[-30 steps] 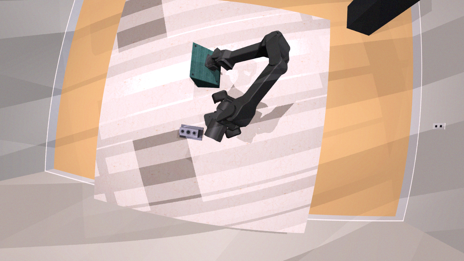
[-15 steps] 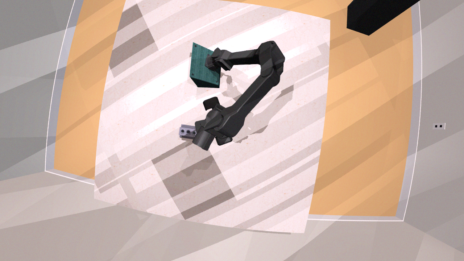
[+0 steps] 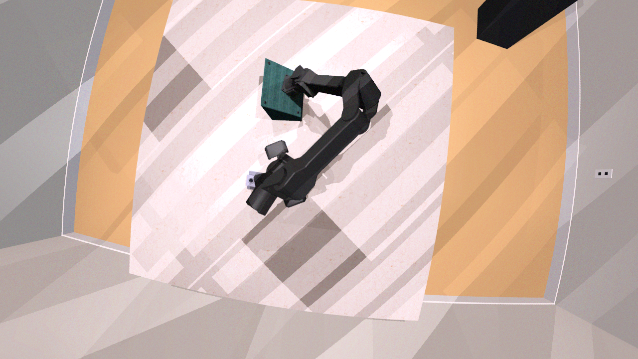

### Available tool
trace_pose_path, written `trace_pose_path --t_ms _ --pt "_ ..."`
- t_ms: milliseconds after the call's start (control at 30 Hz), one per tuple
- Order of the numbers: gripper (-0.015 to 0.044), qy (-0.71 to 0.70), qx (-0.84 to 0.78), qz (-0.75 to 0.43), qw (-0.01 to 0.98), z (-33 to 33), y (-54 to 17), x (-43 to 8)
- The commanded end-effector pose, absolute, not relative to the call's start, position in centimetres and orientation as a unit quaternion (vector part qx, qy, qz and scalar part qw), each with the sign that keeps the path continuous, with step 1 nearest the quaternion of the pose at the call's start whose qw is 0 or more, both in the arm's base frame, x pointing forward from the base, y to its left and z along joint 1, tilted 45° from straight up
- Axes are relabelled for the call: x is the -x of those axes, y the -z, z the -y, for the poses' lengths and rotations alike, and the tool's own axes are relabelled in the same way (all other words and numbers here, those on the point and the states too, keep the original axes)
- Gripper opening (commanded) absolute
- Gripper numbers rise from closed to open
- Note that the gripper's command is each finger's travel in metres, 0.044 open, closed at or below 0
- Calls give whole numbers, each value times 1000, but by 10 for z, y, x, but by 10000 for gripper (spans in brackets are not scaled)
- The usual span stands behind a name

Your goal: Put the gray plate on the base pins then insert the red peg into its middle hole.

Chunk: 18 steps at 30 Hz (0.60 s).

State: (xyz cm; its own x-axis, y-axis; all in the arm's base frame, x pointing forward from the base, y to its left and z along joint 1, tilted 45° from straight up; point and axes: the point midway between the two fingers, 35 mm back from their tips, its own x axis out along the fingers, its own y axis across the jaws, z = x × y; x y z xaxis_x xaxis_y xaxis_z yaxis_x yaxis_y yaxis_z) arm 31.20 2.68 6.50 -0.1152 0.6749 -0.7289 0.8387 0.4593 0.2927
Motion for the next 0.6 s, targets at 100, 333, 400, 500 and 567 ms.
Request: trace_pose_path --t_ms 100,333,400,500,567 --pt "0 96 -509 -740 429 -14 -51 -324" --pt "0 97 -511 -740 427 -1 -37 -335" --pt "0 97 -511 -740 427 3 -33 -338" --pt "0 98 -512 -740 426 9 -26 -343" --pt "0 98 -513 -739 425 13 -22 -345"
